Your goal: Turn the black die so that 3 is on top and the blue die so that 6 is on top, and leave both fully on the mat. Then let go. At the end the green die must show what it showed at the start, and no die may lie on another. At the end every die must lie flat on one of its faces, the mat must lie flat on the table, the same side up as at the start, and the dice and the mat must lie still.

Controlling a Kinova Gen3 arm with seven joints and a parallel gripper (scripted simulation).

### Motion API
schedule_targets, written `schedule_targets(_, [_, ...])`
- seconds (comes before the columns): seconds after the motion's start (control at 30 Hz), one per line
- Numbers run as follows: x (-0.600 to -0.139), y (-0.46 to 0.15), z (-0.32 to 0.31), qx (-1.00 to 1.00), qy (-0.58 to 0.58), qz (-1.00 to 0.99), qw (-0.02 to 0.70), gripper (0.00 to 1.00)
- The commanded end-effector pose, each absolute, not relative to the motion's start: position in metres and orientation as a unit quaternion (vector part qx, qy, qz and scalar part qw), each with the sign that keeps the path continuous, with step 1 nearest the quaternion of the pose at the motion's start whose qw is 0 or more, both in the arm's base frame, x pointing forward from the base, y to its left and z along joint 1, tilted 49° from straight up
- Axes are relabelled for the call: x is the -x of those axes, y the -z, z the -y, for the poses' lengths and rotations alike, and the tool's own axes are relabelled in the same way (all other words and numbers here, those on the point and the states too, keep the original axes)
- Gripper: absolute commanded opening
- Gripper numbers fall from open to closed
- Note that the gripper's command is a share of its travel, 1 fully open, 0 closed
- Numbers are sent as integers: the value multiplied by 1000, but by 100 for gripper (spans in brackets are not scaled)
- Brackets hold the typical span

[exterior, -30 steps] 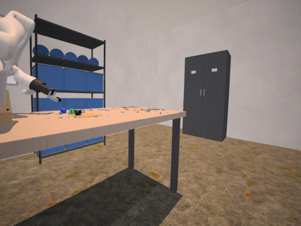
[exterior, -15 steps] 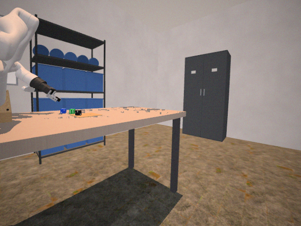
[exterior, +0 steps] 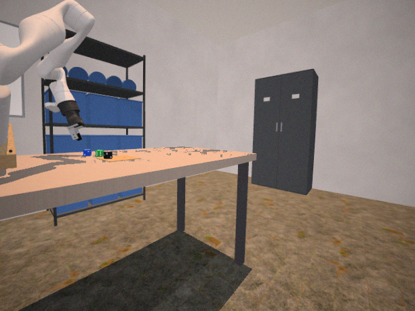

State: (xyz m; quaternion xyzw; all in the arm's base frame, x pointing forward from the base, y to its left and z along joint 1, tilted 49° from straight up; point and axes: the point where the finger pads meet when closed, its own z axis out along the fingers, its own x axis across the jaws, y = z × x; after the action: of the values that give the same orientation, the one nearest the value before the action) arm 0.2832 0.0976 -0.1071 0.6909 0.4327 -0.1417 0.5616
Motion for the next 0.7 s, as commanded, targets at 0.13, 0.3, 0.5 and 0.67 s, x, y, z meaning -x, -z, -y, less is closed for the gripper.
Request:
schedule_targets(0.13, [-313,77,-106,-783,168,-402,444,87])
schedule_targets(0.3, [-326,63,-109,-815,170,-396,387,87])
schedule_targets(0.5, [-329,60,-109,-821,169,-394,376,87])
schedule_targets(0.67, [-329,60,-109,-821,169,-394,376,100])
